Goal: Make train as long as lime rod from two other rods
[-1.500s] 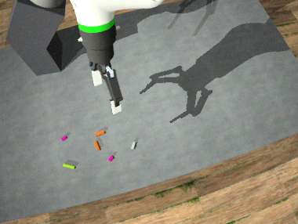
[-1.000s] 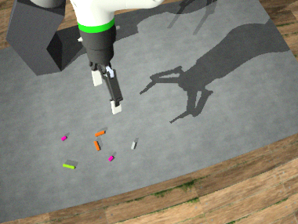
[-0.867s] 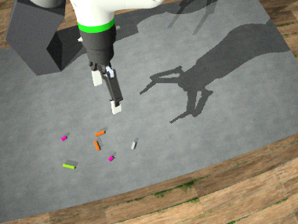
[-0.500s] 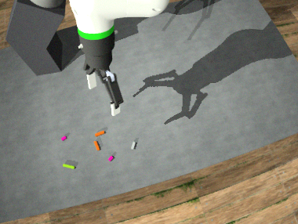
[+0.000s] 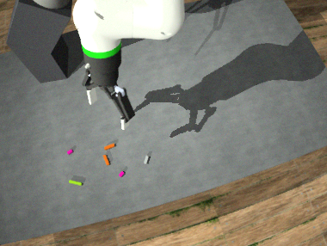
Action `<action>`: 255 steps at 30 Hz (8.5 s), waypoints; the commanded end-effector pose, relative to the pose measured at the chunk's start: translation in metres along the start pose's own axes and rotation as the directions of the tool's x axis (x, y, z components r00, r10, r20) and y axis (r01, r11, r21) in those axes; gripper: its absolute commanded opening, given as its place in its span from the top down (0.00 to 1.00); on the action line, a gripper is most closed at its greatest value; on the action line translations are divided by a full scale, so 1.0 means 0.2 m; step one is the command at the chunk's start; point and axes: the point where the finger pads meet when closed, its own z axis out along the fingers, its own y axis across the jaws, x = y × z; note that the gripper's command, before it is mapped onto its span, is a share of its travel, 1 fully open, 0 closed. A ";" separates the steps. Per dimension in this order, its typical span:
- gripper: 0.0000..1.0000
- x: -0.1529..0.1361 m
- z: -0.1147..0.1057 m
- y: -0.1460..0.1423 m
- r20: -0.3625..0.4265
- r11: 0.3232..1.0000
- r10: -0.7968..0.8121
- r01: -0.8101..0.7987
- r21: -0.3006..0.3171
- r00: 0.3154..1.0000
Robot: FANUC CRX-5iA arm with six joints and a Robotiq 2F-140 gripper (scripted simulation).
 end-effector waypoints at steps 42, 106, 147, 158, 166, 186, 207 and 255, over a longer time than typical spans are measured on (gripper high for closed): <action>0.00 0.18 0.56 0.27 0.199 0.700 -0.710 0.708 0.094 0.676; 0.00 0.22 0.69 0.32 0.191 0.572 -0.818 0.802 0.172 0.542; 0.00 0.21 0.69 0.18 0.151 0.384 -0.921 0.899 0.208 0.358; 0.00 0.15 0.70 -0.12 0.053 -0.026 -0.998 0.967 0.252 -0.041; 0.00 0.12 0.69 -0.23 0.014 -0.174 -0.983 0.951 0.256 -0.184; 0.00 0.12 0.69 -0.23 0.014 -0.174 -0.983 0.951 0.256 -0.184; 0.00 0.12 0.69 -0.23 0.014 -0.174 -0.983 0.951 0.256 -0.184; 0.00 0.19 0.72 -0.26 0.069 0.046 -0.997 0.968 0.247 0.030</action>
